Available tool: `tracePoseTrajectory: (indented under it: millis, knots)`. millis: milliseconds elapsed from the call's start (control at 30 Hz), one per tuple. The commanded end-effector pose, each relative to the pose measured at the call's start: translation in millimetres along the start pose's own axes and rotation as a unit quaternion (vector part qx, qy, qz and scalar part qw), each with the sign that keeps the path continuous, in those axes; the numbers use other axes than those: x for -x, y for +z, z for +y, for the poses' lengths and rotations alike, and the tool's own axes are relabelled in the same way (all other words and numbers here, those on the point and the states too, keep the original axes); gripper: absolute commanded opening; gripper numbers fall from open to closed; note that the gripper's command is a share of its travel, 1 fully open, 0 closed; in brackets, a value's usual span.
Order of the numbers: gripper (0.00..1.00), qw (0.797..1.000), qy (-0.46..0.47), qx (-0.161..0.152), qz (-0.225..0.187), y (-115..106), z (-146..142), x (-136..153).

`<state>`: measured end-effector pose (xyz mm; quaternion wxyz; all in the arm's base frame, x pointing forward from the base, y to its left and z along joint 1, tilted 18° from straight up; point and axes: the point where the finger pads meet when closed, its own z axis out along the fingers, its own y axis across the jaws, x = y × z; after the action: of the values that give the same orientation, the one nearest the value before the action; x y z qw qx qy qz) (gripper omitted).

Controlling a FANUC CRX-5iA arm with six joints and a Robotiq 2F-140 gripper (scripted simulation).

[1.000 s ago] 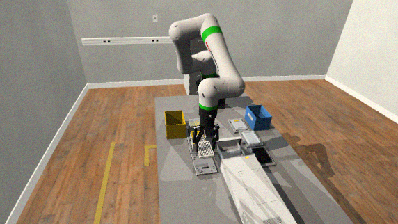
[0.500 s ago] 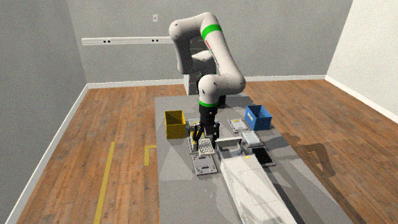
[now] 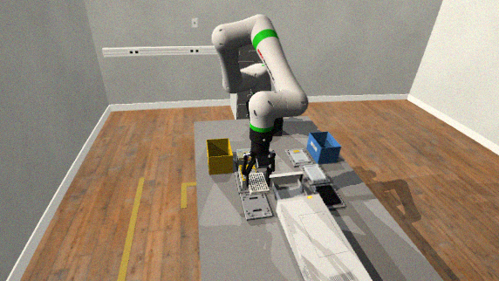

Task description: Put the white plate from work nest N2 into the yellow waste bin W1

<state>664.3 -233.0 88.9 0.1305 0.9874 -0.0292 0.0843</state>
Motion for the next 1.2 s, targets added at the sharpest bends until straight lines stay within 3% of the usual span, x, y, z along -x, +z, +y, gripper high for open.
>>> tracePoseTrajectory:
  millis: [0, 1167]
  knots:
    - [0.1, 1.0, 0.003, 0.0, 0.001, -1.2, 3.0, 5.1]
    - [0.1, 1.0, 0.003, 0.0, 0.001, -1.0, 32.7, 82.3]
